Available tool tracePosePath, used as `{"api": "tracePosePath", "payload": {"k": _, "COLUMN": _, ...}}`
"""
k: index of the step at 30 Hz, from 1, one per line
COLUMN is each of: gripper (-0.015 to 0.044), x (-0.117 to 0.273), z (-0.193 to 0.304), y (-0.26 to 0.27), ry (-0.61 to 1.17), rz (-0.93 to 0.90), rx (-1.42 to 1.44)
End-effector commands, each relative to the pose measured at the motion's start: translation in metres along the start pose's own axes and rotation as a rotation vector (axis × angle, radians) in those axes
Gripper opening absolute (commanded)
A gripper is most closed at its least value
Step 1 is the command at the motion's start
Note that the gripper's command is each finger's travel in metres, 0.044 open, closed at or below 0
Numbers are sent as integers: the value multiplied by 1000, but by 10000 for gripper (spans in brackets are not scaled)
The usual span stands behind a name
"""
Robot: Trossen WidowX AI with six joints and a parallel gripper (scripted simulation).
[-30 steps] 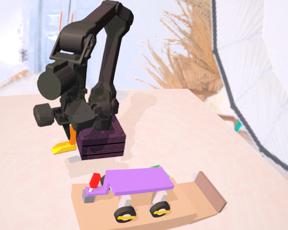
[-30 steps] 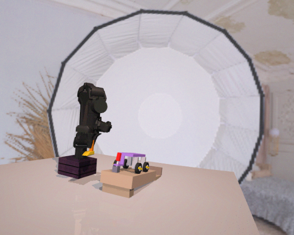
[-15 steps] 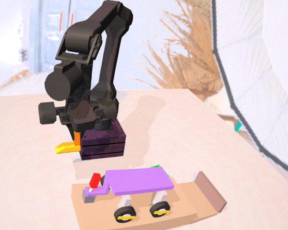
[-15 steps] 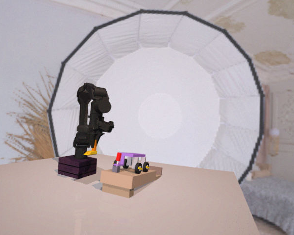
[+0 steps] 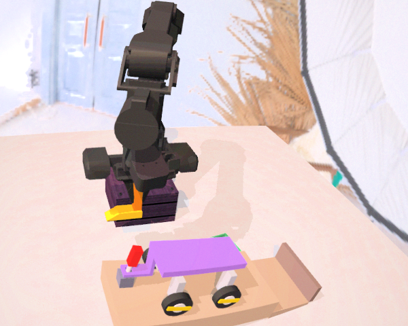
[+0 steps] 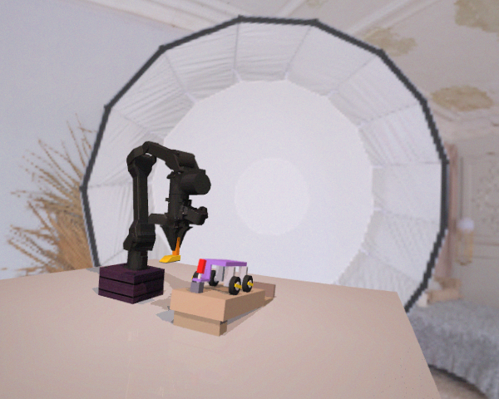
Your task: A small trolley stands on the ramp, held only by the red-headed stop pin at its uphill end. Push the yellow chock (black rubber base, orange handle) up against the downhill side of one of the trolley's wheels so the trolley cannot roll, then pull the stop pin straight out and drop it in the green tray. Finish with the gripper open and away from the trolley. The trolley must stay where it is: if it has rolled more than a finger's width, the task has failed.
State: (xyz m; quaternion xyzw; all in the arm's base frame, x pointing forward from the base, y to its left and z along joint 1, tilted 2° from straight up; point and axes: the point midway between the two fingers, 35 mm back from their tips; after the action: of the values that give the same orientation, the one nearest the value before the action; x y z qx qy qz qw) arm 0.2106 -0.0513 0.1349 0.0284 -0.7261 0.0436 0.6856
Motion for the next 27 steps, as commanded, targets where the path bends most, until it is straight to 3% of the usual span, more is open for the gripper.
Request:
{"api": "tracePosePath", "payload": {"k": 1, "gripper": 0, "x": -2, "z": -1, "y": 13, "ry": 12, "rz": 0, "rx": -4}}
{"api": "tracePosePath", "payload": {"k": 27, "gripper": 0, "x": -7, "z": -19, "y": 102, "ry": 11, "rz": -7, "rx": -4}}
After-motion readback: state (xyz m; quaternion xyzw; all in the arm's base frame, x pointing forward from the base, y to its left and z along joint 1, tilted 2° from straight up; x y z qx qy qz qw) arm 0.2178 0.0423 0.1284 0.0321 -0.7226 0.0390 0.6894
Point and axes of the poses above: the point midway between the two fingers, 35 mm back from their tips, its own x axis back along the fingers, its own y axis across the jaws, z = x × y, and after that the axes turned 1 degree about -x, right-handed
